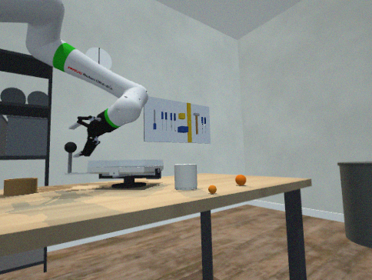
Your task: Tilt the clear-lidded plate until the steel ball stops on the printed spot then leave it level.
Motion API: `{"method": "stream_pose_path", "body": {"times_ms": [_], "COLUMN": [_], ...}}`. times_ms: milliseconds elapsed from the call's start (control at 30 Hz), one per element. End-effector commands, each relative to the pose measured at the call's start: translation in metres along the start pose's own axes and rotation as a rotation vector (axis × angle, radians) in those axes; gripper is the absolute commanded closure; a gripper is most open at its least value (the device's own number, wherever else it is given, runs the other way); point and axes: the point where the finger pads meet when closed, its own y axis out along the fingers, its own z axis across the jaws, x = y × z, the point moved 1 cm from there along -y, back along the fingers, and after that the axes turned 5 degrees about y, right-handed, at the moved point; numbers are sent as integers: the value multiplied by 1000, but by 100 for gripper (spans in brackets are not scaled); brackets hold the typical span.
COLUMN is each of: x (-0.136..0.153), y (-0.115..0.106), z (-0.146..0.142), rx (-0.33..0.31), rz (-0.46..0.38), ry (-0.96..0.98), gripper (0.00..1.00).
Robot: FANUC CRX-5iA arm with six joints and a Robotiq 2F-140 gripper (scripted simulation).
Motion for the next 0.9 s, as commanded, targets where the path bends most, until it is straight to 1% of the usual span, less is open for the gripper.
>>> {"method": "stream_pose_path", "body": {"times_ms": [0, 533, 600, 633, 667, 700, 767, 800, 833, 867], "x": [0, 0, 1, 3, 6, 11, 29, 29, 42, 42], "y": [0, 0, 0, 0, -1, -3, -14, -14, -25, -24], "z": [0, 0, 1, 3, 6, 11, 27, 27, 37, 37], "rx": [0, 0, 10, 32, 70, 126, 282, 290, 345, 384], "rz": [0, 0, 1, 4, 7, 9, 0, 0, -16, -18], "ry": [0, 0, -7, -20, -45, -81, -188, -193, -234, -260], "gripper": [0, 0, 0, 0, 0, 0, 0, 0, 0, 0]}}
